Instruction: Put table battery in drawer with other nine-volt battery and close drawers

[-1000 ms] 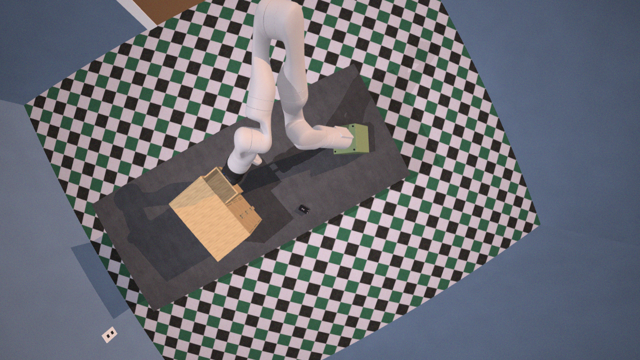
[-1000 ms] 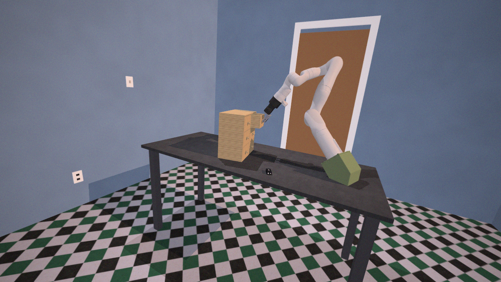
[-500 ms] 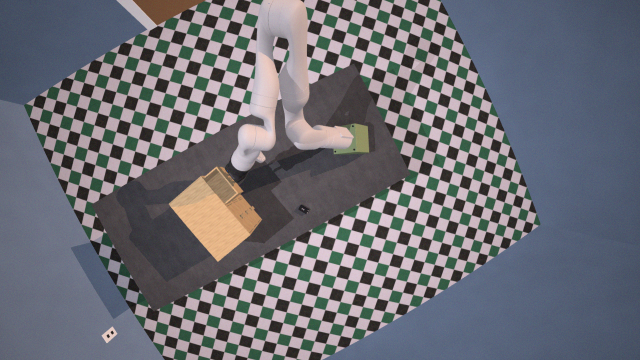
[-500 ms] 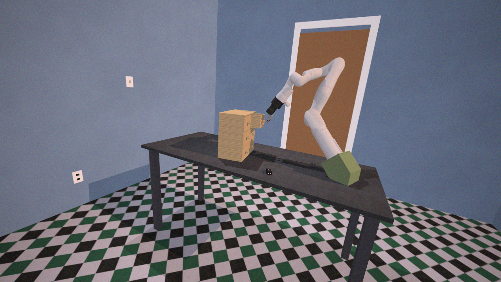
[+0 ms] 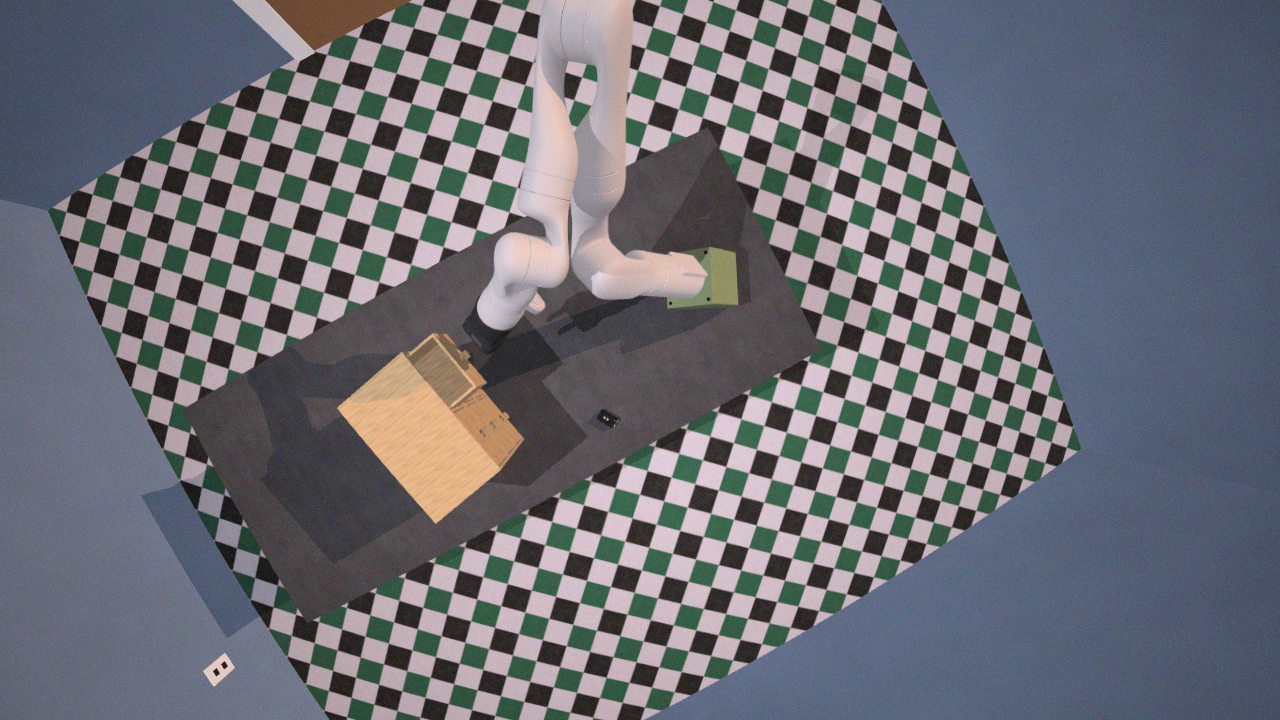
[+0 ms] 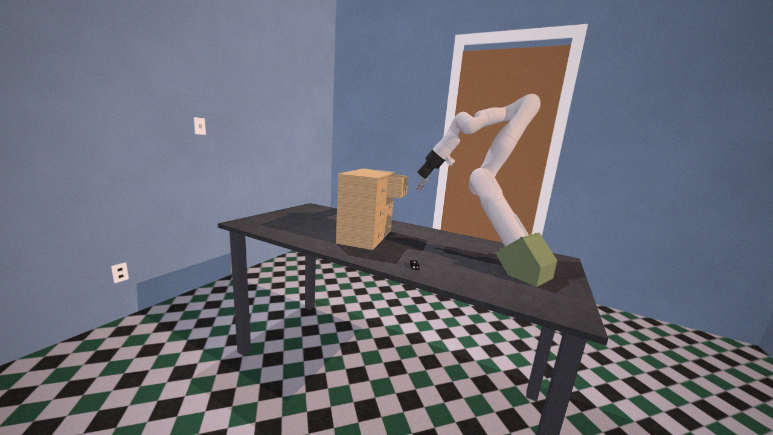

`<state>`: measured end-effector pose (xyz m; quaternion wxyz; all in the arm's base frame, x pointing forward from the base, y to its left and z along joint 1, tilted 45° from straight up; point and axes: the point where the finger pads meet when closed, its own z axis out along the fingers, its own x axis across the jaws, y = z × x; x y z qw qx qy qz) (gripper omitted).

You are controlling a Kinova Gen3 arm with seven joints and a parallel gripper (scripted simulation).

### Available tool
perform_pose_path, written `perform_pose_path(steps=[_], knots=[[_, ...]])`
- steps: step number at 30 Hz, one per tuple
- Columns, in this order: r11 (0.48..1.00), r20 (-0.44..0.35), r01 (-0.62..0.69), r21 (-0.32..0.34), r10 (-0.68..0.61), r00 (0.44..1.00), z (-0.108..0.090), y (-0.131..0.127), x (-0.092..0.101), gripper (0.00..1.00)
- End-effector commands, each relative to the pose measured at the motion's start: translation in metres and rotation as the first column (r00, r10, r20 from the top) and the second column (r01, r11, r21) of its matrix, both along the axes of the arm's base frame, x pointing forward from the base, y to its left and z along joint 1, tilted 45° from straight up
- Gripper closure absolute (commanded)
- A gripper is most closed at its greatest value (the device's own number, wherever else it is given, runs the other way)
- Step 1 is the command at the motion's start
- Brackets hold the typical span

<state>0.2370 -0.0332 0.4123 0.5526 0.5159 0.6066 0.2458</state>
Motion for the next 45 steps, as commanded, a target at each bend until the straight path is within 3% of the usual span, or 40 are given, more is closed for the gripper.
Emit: perform_pose_path(steps=[1,13,25,33,45], knots=[[1.0,0.011,-0.005,0.001,0.005,1.0,0.002,0.001,-0.002,0.33],[1.0,0.011,-0.005,0.001,0.005,1.0,0.0,0.001,-0.007,0.33],[1.0,0.011,-0.005,0.001,0.005,1.0,-0.009,0.002,-0.04,0.33],[1.0,0.011,-0.005,0.001,0.005,1.0,-0.012,0.002,-0.053,0.33],[1.0,0.001,0.0,0.002,0.0,1.0,-0.012,0.003,-0.057,0.33]])
